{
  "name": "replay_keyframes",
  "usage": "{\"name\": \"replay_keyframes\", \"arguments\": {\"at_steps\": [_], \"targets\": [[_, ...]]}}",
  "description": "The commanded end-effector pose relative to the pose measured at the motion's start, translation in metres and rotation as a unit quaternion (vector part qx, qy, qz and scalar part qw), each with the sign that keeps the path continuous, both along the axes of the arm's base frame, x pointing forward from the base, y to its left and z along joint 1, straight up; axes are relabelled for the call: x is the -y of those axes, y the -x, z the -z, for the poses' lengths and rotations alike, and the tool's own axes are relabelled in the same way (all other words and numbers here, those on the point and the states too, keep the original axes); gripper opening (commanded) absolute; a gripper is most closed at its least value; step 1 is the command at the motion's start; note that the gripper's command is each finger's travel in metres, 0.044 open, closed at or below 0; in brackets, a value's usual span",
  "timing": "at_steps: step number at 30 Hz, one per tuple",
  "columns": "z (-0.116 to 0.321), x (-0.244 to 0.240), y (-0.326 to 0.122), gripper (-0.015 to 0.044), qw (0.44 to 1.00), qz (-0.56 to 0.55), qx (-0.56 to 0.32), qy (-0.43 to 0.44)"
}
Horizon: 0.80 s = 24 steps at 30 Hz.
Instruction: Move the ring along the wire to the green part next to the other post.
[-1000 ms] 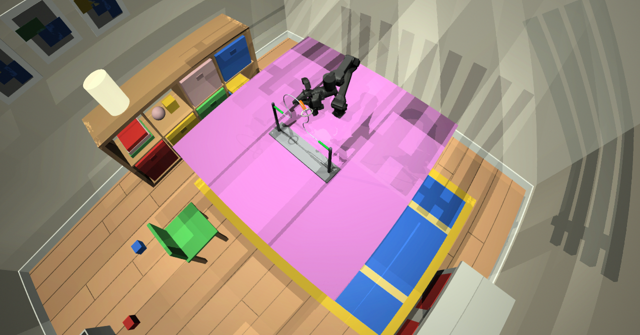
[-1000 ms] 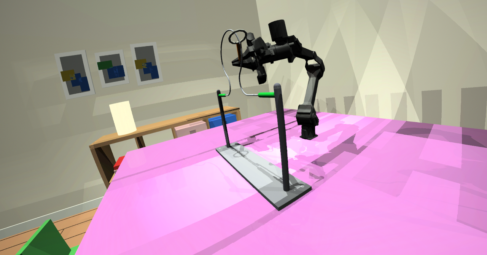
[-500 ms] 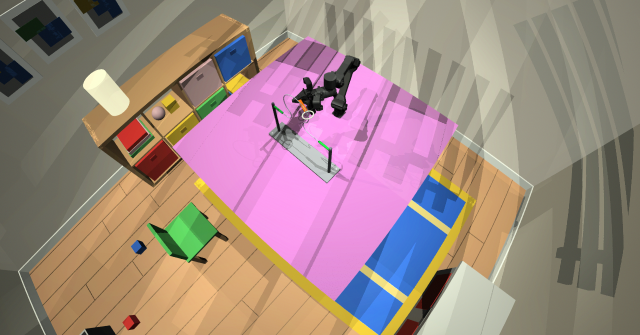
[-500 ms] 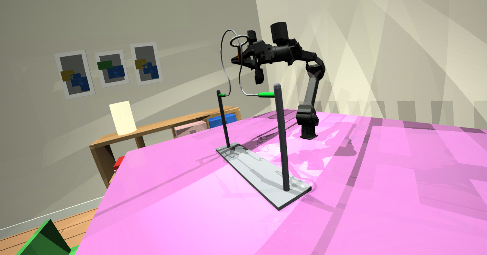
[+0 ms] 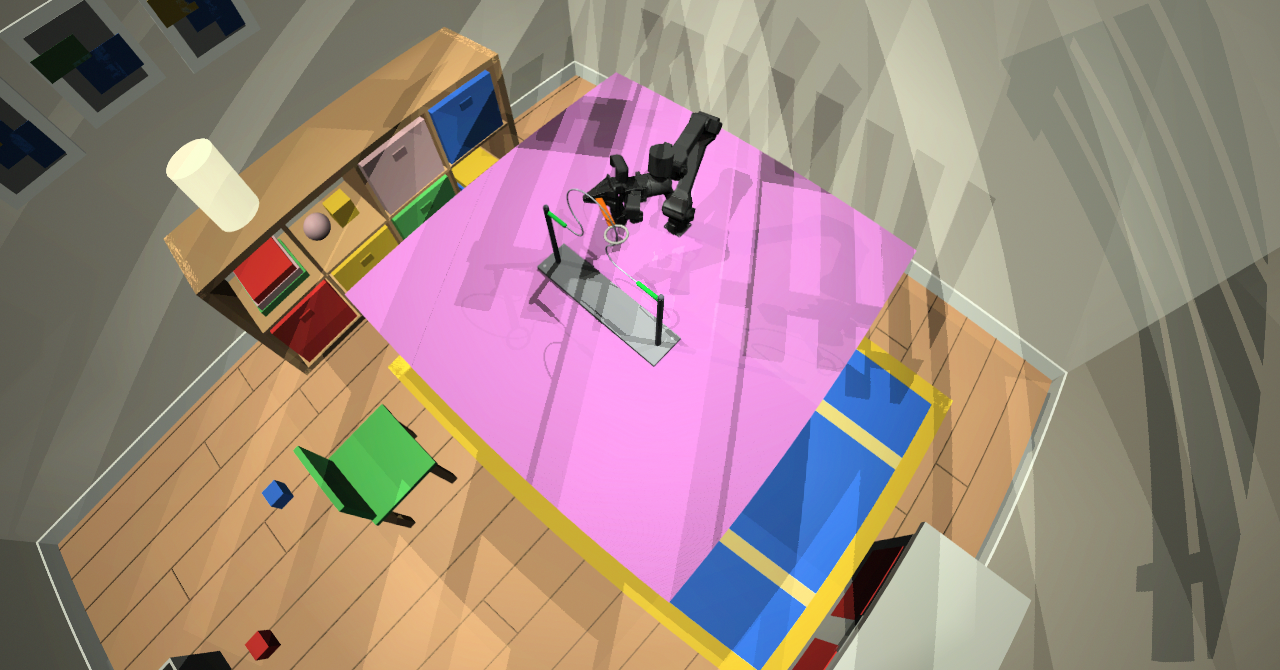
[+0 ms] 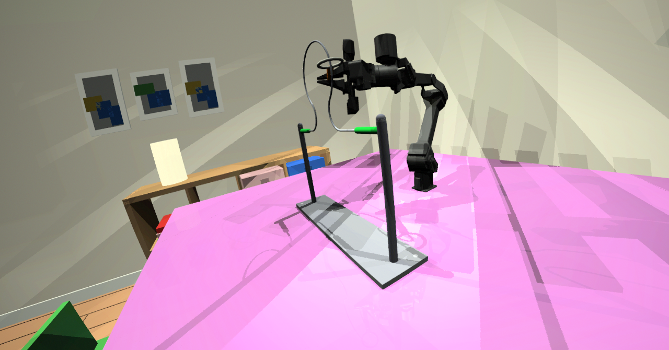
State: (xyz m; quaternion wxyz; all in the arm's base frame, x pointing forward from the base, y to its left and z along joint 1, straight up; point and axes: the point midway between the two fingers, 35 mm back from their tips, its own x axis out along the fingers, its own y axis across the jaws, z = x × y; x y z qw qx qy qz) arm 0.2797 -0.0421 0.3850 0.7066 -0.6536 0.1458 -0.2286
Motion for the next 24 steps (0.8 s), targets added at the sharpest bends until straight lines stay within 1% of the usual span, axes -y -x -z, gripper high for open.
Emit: {"name": "replay_keyframes", "arguments": {"at_steps": [1, 24], "targets": [[0.000, 0.000, -0.001, -0.0150, 1.000, -0.001, -0.004, 0.025], [-0.010, -0.001, 0.000, -0.0150, 0.985, 0.002, -0.010, 0.170]]}}
